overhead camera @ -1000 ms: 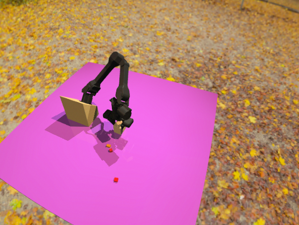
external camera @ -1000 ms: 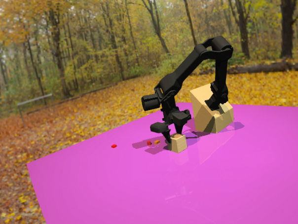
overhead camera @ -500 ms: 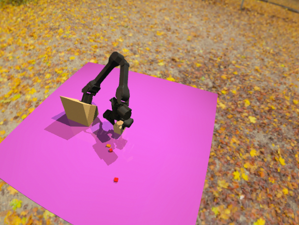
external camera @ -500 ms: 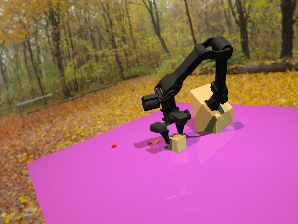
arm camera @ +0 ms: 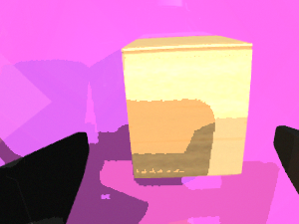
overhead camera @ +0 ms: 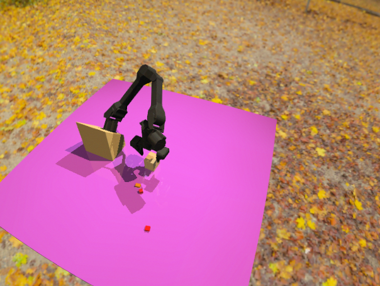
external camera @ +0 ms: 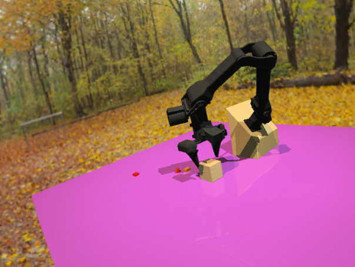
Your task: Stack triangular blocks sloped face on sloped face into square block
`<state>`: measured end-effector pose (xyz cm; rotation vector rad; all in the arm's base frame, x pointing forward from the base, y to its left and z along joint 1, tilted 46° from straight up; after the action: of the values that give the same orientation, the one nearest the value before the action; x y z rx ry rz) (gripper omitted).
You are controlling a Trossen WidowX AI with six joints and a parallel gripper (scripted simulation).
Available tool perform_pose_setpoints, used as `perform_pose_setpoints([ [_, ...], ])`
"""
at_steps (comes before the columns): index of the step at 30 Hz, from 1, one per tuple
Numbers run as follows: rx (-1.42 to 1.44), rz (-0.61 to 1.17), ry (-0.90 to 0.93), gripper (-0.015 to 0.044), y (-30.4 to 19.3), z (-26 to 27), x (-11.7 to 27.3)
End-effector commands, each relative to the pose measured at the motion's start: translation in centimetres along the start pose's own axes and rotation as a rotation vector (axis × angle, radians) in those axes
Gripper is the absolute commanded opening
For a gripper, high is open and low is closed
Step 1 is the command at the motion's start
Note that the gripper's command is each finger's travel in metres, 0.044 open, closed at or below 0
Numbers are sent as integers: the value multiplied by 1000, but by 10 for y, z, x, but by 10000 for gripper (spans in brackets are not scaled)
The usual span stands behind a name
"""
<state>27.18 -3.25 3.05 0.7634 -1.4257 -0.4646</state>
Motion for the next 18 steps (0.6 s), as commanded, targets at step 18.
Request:
perform_pose_setpoints([
  [18, 4, 11, -29, 440, 0, 2, 81],
])
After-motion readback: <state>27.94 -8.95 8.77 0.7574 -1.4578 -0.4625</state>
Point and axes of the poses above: the point midway between the two fingers, 35 mm back from their tips, its own x axis back along the fingers, its own z axis across the jaws, y = z × x, the point moved 10 cm from there along x, back along the fingers, and after that the axes turned 6 degrees about x, right-handed, at the moved point
